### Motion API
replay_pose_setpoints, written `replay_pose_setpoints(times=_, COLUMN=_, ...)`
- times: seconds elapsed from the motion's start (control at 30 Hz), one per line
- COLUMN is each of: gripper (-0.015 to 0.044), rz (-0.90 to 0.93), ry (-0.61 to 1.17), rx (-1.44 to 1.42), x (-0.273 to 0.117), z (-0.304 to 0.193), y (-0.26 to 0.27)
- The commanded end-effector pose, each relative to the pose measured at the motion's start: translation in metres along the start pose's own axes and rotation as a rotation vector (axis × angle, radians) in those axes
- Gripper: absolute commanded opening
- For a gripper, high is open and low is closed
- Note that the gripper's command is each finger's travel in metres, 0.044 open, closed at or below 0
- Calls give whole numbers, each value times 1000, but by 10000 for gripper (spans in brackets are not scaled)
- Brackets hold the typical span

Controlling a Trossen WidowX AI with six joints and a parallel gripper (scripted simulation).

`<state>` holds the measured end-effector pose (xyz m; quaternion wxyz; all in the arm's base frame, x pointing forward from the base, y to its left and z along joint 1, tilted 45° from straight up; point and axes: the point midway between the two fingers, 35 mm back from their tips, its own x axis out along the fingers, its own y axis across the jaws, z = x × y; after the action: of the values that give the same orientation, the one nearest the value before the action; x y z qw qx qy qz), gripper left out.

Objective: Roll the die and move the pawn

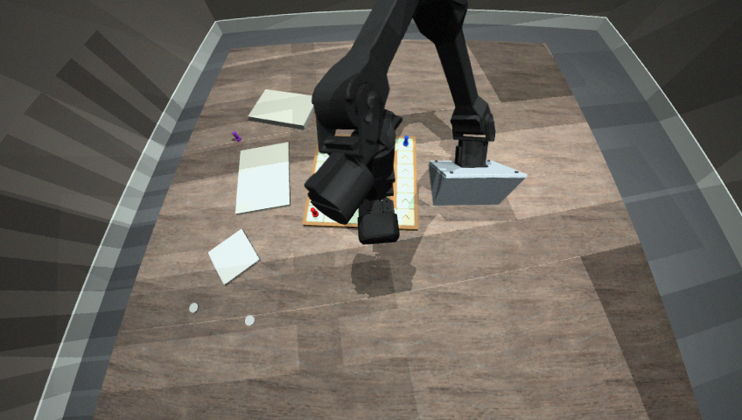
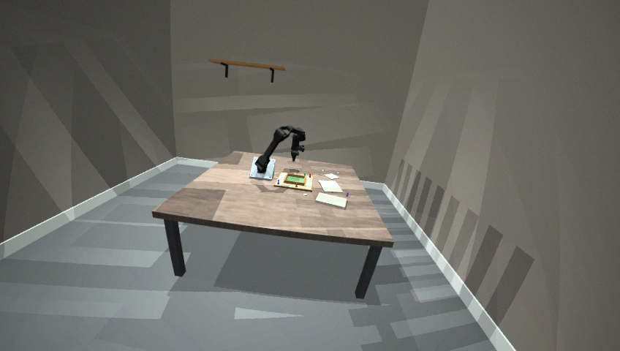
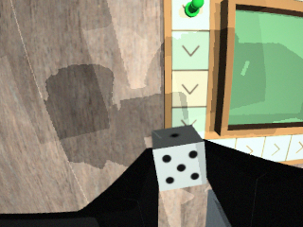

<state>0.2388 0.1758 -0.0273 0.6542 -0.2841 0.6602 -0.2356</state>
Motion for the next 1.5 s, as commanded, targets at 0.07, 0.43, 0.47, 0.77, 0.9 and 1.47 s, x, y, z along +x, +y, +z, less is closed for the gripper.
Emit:
replay_pose_setpoints(times=0.07, gripper=0, rz=-1, ry=2, rx=-158, x=4, z=6, y=-17)
replay_pose_setpoints(times=0.43, gripper=0, rz=1, ry=0, rx=-466, x=10, z=16, y=-48)
replay_pose_setpoints(times=0.47, gripper=0, rz=1, ry=-1, rx=-494, x=11, z=17, y=-51)
replay_pose_setpoints(times=0.77, gripper=0, rz=-1, ry=-1, rx=-744, x=17, z=22, y=-77)
replay_pose_setpoints(times=0.9, gripper=0, rz=-3, ry=0, rx=-855, x=20, z=23, y=-88)
replay_pose_setpoints(times=1.47, gripper=0, rz=-13, ry=13, rx=-1326, x=34, z=24, y=-137)
